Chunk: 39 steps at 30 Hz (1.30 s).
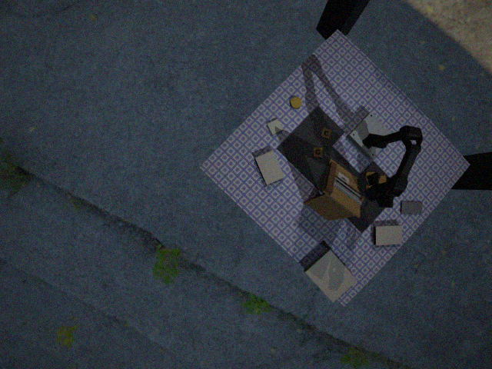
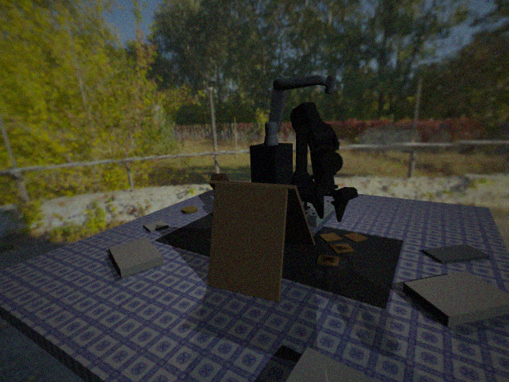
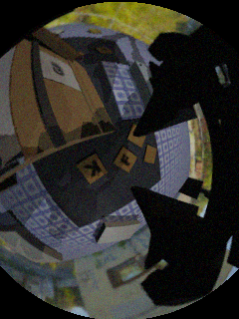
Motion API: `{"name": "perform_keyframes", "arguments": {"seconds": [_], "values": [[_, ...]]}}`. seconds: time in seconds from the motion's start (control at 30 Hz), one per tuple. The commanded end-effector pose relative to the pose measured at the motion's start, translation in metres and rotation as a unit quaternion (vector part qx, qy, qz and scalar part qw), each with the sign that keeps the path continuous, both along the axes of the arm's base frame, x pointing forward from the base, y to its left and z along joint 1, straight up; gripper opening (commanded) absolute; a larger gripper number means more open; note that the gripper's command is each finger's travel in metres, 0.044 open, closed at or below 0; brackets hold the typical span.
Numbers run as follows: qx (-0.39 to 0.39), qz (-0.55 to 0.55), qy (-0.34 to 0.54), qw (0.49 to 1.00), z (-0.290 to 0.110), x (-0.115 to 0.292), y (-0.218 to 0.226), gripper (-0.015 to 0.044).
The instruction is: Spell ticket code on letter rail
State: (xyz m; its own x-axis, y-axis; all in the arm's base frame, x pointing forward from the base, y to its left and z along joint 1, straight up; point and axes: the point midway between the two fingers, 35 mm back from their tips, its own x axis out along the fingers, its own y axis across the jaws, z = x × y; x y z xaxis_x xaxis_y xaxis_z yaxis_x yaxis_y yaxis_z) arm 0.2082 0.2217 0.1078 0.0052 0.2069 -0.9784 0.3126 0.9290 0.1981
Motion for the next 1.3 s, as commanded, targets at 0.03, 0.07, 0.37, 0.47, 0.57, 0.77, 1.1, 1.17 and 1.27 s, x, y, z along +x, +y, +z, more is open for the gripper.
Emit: {"name": "perform_keyframes", "arguments": {"seconds": [0.03,0.07,0.37,0.47,0.57,0.77,1.1,1.17,1.27], "values": [[-0.083,-0.221,0.022,0.972,-0.053,-0.036,0.032,0.034],[-0.084,-0.224,0.021,0.971,-0.053,-0.036,0.033,0.034],[-0.084,-0.224,0.021,0.971,-0.053,-0.038,0.032,0.034],[-0.084,-0.224,0.021,0.971,-0.053,-0.038,0.032,0.034],[-0.084,-0.224,0.021,0.971,-0.053,-0.038,0.032,0.034],[-0.084,-0.224,0.021,0.971,-0.055,-0.039,0.032,0.034],[-0.084,-0.224,0.022,0.971,-0.087,-0.04,0.031,0.034],[-0.084,-0.224,0.022,0.971,-0.087,-0.04,0.032,0.034],[-0.084,-0.224,0.022,0.971,-0.087,-0.04,0.032,0.034]]}}
